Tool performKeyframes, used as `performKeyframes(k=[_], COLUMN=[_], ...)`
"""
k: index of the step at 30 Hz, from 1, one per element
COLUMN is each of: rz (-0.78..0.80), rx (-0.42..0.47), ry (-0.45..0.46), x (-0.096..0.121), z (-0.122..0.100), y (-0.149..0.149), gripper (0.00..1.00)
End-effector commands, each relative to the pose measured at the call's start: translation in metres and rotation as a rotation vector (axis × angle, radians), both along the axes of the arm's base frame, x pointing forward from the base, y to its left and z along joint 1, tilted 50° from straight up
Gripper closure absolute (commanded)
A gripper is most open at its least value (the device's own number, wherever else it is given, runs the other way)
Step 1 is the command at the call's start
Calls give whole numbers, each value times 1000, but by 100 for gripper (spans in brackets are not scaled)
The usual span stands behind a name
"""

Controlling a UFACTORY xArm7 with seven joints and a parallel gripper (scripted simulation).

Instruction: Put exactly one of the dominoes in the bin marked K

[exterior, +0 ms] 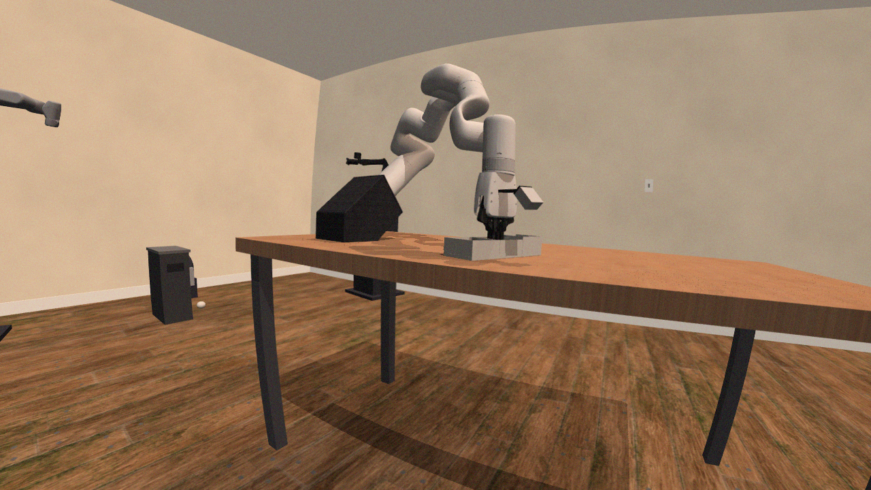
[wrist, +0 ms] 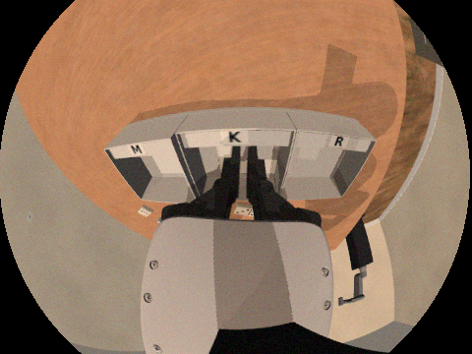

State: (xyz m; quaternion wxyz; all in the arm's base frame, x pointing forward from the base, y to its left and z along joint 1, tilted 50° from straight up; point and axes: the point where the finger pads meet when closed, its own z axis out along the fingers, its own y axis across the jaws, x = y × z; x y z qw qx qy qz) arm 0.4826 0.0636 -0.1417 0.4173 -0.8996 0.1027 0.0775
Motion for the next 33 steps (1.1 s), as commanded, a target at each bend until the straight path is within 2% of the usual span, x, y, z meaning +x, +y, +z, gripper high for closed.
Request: performKeyframes(k=[1,33], rz=[-3,-3], rx=[-3,-3], ry=[-3,-3], x=[2,2], z=[0,6], y=[-2,-8], gripper=[93,93])
